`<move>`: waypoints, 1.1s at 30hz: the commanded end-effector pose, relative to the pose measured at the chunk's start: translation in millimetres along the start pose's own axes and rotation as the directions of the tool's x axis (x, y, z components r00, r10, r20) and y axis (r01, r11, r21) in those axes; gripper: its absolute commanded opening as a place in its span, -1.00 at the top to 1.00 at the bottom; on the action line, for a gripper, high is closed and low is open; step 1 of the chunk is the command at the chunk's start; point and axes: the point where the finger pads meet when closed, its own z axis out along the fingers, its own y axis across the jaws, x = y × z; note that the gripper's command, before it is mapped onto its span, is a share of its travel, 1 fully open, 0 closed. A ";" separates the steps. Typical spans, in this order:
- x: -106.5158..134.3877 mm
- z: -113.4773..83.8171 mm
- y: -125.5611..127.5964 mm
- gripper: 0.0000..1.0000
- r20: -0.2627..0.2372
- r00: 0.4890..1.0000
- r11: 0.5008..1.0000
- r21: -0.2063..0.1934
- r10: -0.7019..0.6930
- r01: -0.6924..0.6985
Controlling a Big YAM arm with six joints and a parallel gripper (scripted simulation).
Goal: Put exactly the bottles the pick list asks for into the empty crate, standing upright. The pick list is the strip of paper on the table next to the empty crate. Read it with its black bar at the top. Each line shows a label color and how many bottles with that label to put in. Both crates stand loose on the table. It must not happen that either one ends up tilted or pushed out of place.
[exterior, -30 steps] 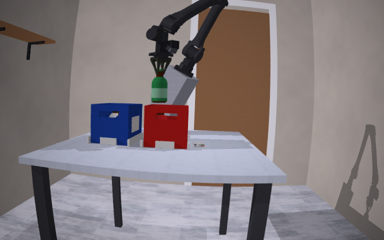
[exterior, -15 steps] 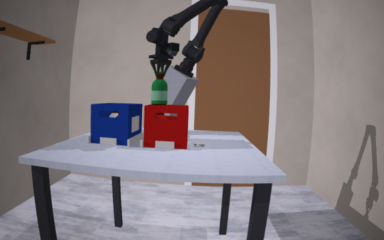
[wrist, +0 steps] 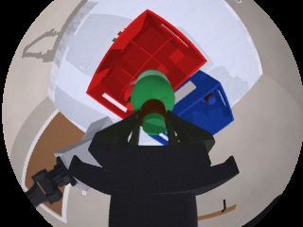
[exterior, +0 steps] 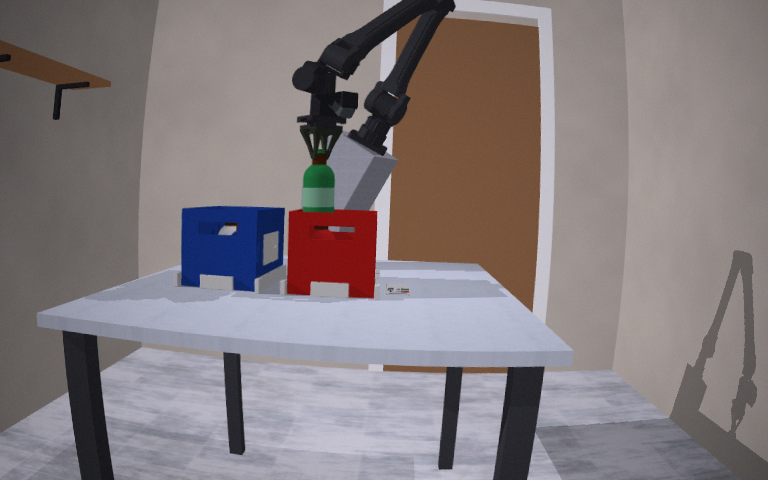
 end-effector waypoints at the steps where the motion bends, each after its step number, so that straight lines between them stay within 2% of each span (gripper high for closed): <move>1: -13.5 -1.5 -13.8 1.00 0.014 1.000 0.999 0.033 -0.012 0.011; 6: -7.4 7.9 -6.3 1.00 0.005 1.000 1.000 0.014 -0.003 0.003; 7: -7.7 -6.1 -11.0 1.00 0.021 1.000 0.999 0.047 0.001 -0.002; 9: -19.2 -8.5 -19.5 1.00 0.029 0.999 0.998 0.064 -0.020 0.018; 12: -15.9 8.6 -15.4 1.00 0.016 1.000 0.999 0.032 -0.015 0.014; 15: -9.1 14.5 -10.7 1.00 0.009 1.000 1.000 0.022 -0.003 0.003; 17: -6.6 12.3 -9.2 1.00 0.012 1.000 1.000 0.029 0.002 -0.002; 19: -14.7 12.0 -10.7 1.00 0.016 1.000 0.999 0.037 -0.016 0.016; 23: -13.2 19.5 -12.6 1.00 0.013 1.000 1.000 0.026 -0.011 0.011; 24: -11.5 10.2 -16.6 1.00 0.022 1.000 0.999 0.048 -0.004 0.003; 29: -5.5 30.1 -4.0 1.00 0.004 1.000 1.000 0.009 0.000 0.000; 33: -12.5 24.8 -14.3 1.00 0.018 1.000 0.999 0.036 -0.008 0.008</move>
